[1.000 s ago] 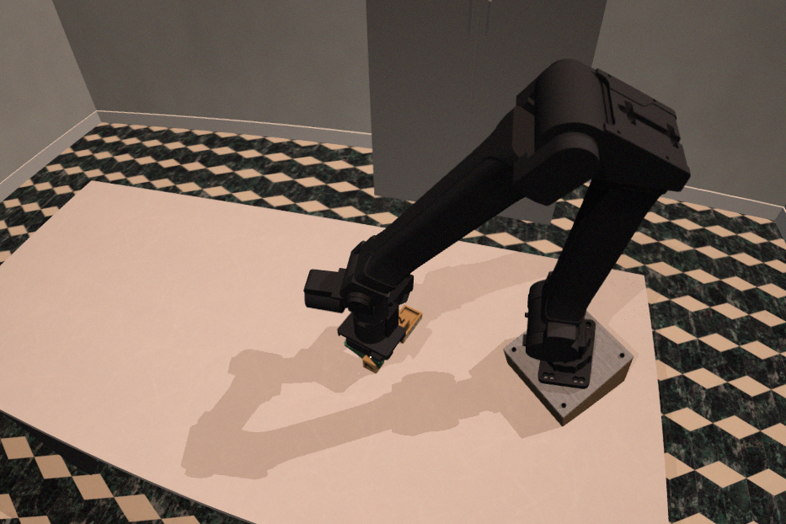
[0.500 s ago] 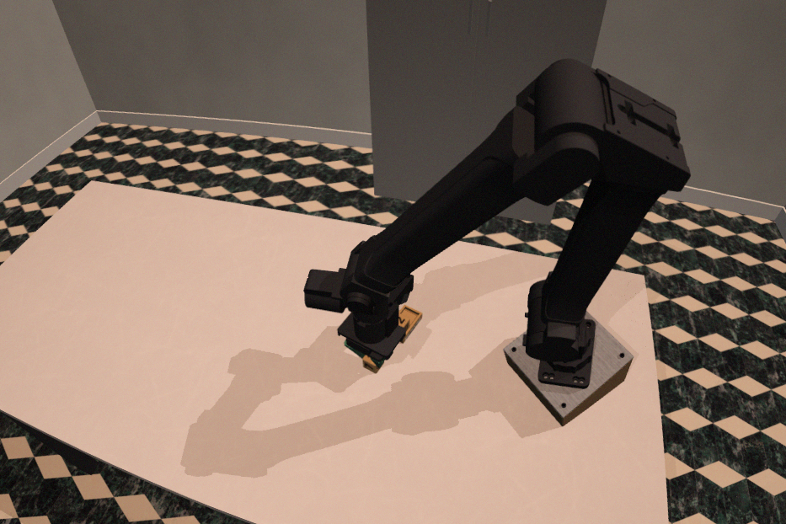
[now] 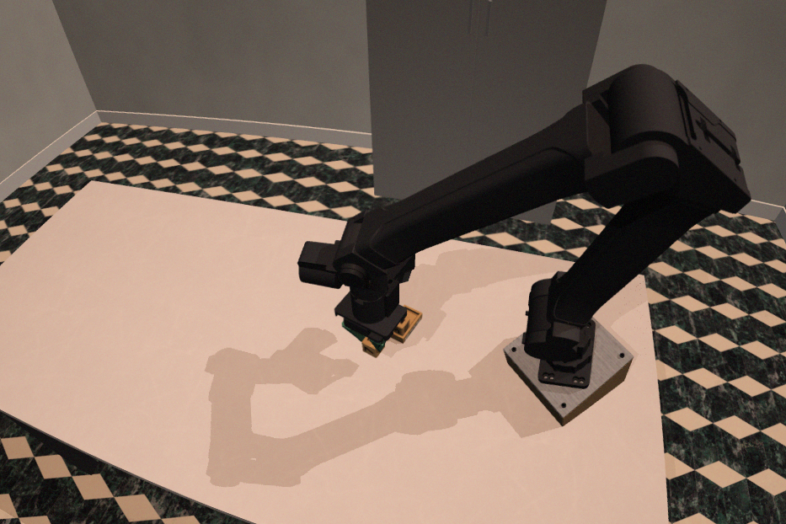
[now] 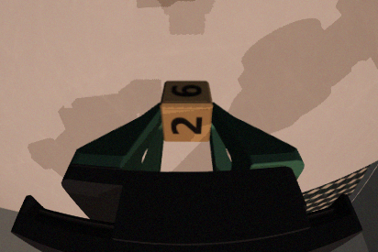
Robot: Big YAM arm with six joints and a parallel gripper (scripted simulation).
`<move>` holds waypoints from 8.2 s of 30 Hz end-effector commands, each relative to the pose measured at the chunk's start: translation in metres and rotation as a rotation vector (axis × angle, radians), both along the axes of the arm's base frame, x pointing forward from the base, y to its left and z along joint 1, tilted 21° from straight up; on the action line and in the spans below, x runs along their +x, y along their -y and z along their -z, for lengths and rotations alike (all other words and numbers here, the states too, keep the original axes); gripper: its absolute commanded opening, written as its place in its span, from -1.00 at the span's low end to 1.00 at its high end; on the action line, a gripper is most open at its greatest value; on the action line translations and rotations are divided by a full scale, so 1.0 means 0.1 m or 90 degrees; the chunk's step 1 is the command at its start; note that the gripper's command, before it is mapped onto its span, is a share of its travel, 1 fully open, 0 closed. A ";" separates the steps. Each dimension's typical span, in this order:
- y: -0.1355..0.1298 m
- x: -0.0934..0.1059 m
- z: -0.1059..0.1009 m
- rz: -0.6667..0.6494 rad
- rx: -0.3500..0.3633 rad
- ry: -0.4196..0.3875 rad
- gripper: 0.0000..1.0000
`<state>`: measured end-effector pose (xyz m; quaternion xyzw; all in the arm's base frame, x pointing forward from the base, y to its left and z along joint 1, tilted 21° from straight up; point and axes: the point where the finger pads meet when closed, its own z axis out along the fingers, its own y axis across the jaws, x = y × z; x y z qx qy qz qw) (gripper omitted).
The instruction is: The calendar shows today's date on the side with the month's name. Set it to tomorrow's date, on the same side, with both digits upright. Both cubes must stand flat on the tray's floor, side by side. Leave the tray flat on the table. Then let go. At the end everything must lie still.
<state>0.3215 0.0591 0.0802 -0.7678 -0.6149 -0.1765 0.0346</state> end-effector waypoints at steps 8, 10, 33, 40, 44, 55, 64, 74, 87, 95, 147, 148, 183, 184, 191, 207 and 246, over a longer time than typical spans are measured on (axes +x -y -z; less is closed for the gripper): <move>0.16 0.07 -0.61 -0.002 -0.005 0.044 -0.49; 0.16 0.08 -0.58 -0.002 -0.005 0.036 -0.49; 1.37 -0.29 -0.13 0.014 -0.004 0.008 -0.49; 1.30 -0.26 -0.14 -0.003 -0.006 0.013 -0.49; 1.30 -0.26 -0.14 -0.003 -0.006 0.013 -0.49; 1.26 -0.30 0.01 0.011 -0.001 0.003 -0.49; 1.19 -0.24 0.27 0.011 -0.002 0.002 -0.49; 1.12 -0.19 0.49 0.011 -0.001 0.001 -0.49; 1.11 -0.14 0.55 0.011 -0.001 0.002 -0.49; 1.11 -0.14 0.55 0.009 -0.002 0.003 -0.49; 1.11 -0.12 0.53 0.008 -0.003 0.006 -0.49; 1.11 -0.12 0.53 0.008 -0.003 0.006 -0.49; 1.12 -0.08 0.50 0.008 -0.005 0.010 -0.49; 1.12 -0.08 0.50 0.008 -0.005 0.010 -0.49; 1.12 -0.08 0.50 0.008 -0.005 0.010 -0.49; 1.13 -0.05 0.48 0.008 -0.006 0.014 -0.49; 1.09 -0.11 0.57 0.009 -0.003 0.006 -0.49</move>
